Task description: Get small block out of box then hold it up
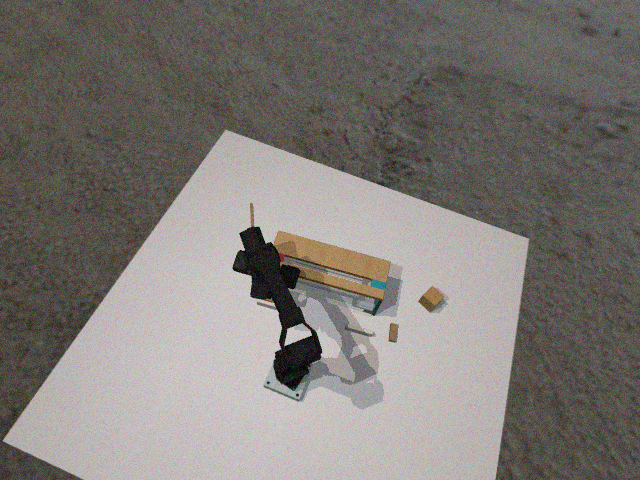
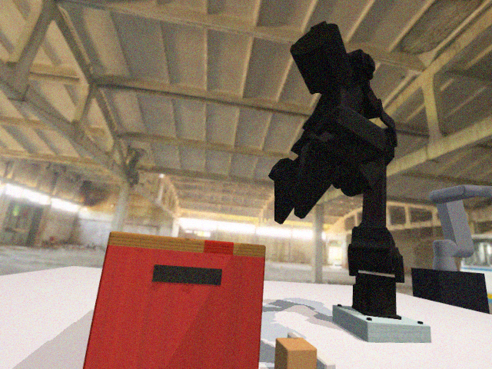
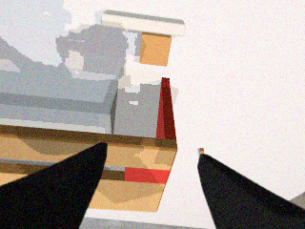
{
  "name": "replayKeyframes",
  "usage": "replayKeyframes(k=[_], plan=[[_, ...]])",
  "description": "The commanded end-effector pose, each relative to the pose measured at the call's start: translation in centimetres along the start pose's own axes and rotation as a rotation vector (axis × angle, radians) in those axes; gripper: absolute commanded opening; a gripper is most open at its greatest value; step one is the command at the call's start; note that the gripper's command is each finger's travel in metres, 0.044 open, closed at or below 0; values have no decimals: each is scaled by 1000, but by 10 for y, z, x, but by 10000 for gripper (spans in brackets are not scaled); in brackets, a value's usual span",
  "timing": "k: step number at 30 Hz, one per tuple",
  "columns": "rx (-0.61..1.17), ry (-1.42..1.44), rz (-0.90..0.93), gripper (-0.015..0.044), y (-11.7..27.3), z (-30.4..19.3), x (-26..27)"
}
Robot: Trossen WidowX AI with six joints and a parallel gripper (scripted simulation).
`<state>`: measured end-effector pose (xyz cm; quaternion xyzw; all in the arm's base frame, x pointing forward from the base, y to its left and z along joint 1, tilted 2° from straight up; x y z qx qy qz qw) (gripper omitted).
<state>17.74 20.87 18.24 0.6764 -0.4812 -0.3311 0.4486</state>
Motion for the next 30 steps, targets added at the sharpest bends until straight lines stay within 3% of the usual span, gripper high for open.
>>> replayKeyframes(k=[1, 4, 11, 30], plan=[[13, 31, -1, 285, 2, 0, 1], [13, 31, -1, 285, -7, 2, 0], [13, 31, -1, 285, -83, 36, 4], [13, 31, -1, 285, -105, 44, 2]])
Point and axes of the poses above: the point midway between the two fingers, 35 mm back from their tips, its own y axis back along the fingers, its own x axis across the jaws, z = x × y, the point moved 2 cm from there along y, back along the fingers, and after that the axes turned 3 degrees about y, right-handed, at the moved point
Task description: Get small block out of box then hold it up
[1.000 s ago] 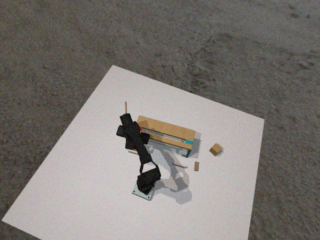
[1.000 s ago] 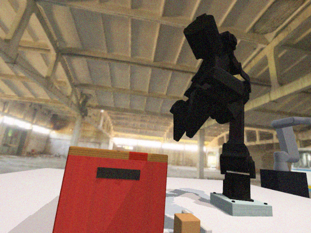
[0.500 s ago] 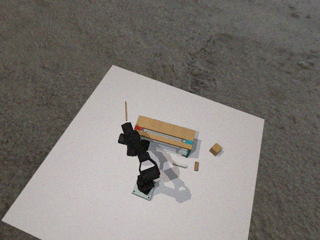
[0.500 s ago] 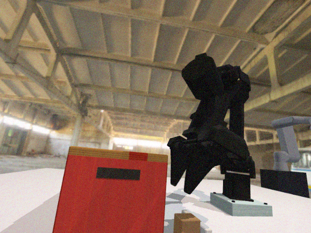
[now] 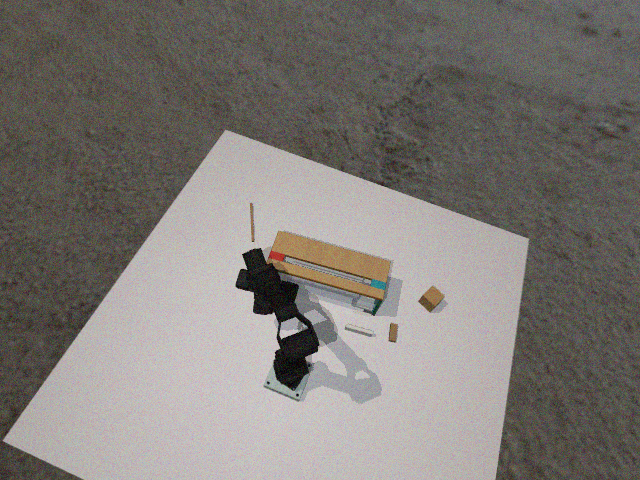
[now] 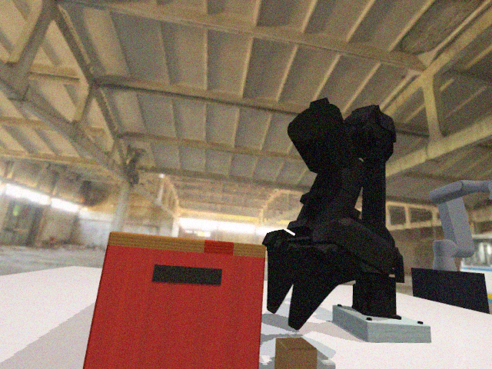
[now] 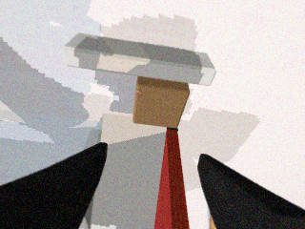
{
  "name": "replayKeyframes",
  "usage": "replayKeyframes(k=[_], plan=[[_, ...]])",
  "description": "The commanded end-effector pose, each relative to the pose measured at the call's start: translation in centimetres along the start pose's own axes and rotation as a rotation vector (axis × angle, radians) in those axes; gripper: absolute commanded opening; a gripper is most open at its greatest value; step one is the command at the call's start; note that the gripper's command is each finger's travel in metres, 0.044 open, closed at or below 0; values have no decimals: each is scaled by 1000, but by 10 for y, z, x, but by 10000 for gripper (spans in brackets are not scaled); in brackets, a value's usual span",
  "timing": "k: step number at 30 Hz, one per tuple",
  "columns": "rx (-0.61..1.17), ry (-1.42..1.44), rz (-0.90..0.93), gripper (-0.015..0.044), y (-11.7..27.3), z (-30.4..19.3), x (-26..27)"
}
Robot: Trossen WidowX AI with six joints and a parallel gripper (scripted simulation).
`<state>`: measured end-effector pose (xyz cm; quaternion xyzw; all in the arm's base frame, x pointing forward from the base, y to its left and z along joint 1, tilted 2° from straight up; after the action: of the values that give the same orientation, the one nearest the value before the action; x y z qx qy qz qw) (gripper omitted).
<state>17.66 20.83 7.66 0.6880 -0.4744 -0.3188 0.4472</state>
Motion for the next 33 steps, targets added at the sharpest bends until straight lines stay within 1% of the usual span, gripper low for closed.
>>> replayKeyframes(k=[1, 26, 33], plan=[[-7, 2, 9, 285, -9, 4, 0], [-8, 2, 9, 285, -41, 22, 0], [-8, 2, 9, 101, -41, 22, 0]])
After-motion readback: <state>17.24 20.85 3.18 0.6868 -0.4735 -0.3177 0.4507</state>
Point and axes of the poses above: the point midway between the two fingers, 35 mm back from their tips, its own y axis back along the fingers, its own x axis across the jaws, z = x × y, the point moved 2 cm from there along y, back along the fingers, and after that the axes turned 3 degrees about y, right-handed, at the moved point
